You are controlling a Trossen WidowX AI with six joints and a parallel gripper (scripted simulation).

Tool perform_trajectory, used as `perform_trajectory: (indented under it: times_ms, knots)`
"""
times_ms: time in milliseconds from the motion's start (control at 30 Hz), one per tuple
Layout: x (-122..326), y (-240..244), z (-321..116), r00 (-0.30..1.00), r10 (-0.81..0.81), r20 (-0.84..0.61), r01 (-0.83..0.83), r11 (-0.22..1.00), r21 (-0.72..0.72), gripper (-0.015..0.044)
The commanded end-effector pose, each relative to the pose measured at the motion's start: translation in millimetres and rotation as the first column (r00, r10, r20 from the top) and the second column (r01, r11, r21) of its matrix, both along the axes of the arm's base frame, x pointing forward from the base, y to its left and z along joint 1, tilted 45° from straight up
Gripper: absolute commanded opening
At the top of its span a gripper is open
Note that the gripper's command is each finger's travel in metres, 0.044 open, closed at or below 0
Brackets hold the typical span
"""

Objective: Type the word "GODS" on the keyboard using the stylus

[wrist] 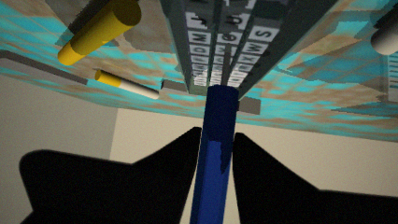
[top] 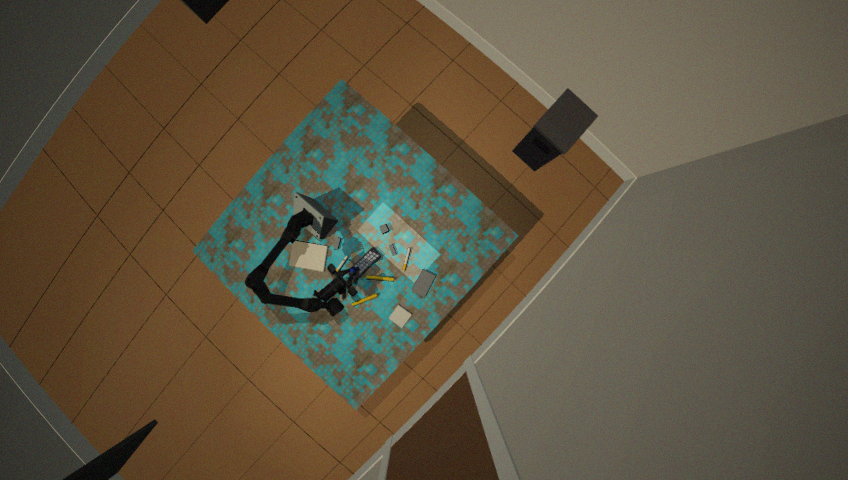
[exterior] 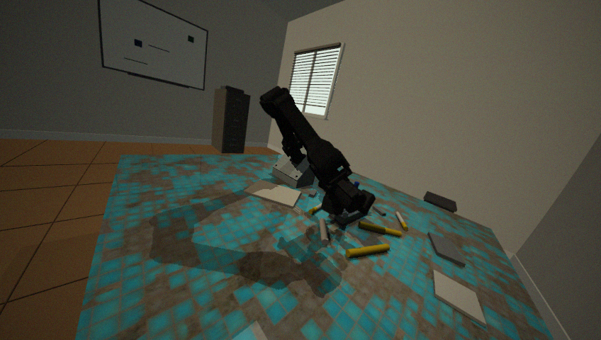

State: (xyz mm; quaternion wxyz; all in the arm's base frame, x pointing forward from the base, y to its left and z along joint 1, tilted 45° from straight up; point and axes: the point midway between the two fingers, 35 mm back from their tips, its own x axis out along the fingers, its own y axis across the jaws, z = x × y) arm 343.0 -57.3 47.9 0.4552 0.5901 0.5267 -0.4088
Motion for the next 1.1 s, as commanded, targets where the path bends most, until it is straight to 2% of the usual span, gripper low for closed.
perform_trajectory:
  times_ms: [0,667,1067]
  knots:
    - [-0.6,-1.4,-2.5,1.0,0.002,-0.001,-0.002,1.0,0.004,0.0081]
    - [-0.4,-4.0,-5.0,1.0,0.002,-0.001,-0.002,1.0,0.004,0.0081]
    - [-2.2,23.3,21.6,1.0,0.002,0.0,-0.002,1.0,0.006,0.0081]
